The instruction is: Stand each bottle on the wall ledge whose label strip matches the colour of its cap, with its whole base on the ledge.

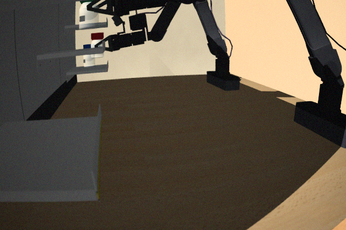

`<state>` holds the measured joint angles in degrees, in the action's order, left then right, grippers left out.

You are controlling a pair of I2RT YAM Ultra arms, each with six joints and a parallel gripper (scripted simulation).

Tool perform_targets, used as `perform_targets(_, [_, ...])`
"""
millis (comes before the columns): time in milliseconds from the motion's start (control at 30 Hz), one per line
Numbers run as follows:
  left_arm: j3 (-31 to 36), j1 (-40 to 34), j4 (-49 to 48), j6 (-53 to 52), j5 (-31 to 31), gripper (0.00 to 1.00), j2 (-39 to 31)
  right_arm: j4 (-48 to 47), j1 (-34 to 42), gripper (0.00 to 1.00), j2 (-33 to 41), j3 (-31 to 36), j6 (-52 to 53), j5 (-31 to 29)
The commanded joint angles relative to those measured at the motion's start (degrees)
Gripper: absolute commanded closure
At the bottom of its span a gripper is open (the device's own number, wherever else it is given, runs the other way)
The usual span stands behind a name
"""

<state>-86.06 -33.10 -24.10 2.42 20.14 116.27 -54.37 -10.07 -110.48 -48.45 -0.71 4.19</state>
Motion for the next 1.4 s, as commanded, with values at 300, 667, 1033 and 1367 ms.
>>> perform_targets(300, [-1.36, 0.11, -3.29, -0.38, -0.05, 0.50, -0.73, -10.88, 0.83, 0.48, -4.89, -0.45, 0.50, -0.58])
perform_targets(667, [1.56, 0.02, -7.14, -0.51, 0.06, 0.50, 1.53, -13.12, 0.87, 0.48, -8.26, -0.04, 0.49, -0.58])
perform_targets(1033, [4.49, -0.14, -12.81, -0.65, 0.36, 0.50, 3.76, -13.16, 0.87, 0.48, -8.33, -0.04, 0.48, -0.59])
perform_targets(1367, [4.46, -0.14, -12.04, -0.62, 0.12, 0.50, 4.02, -15.11, 1.03, 0.48, -8.42, 1.62, 0.51, -0.77])
